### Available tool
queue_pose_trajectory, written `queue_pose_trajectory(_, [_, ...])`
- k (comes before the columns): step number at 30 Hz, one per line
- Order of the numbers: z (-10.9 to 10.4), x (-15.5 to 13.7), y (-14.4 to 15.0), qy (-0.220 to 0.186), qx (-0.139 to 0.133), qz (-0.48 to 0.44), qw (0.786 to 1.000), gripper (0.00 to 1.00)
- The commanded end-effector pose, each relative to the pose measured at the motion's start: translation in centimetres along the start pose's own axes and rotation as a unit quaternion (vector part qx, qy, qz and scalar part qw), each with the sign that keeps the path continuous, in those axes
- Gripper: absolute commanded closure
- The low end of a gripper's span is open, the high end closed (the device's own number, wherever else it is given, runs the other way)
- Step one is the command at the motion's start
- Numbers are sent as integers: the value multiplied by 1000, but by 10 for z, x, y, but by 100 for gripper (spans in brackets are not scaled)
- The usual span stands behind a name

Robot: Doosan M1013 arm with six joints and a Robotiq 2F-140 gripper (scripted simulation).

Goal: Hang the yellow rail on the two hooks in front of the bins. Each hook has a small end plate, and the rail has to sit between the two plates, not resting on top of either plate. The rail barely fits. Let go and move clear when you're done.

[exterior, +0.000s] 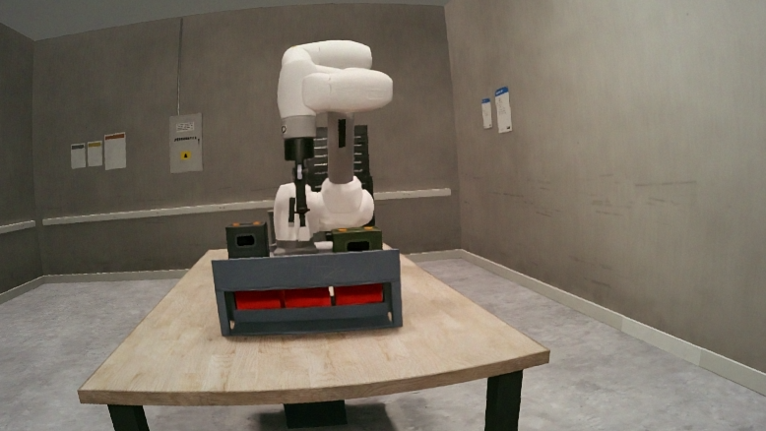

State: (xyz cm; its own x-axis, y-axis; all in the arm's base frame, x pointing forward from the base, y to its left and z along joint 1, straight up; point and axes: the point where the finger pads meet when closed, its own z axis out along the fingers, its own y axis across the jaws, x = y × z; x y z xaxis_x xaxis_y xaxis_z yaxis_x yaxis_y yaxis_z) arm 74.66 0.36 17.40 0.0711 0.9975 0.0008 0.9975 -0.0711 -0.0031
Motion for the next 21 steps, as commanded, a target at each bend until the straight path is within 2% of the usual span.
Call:
queue_pose_trajectory(1, [0, 0, 0, 0, 0, 0, 1000, 63])
queue_pose_trajectory(9, [10, 0, 0, 0, 0, 0, 1000, 63])
queue_pose_trajectory(21, [10, 0, 0, 0, 0, 0, 1000, 63])
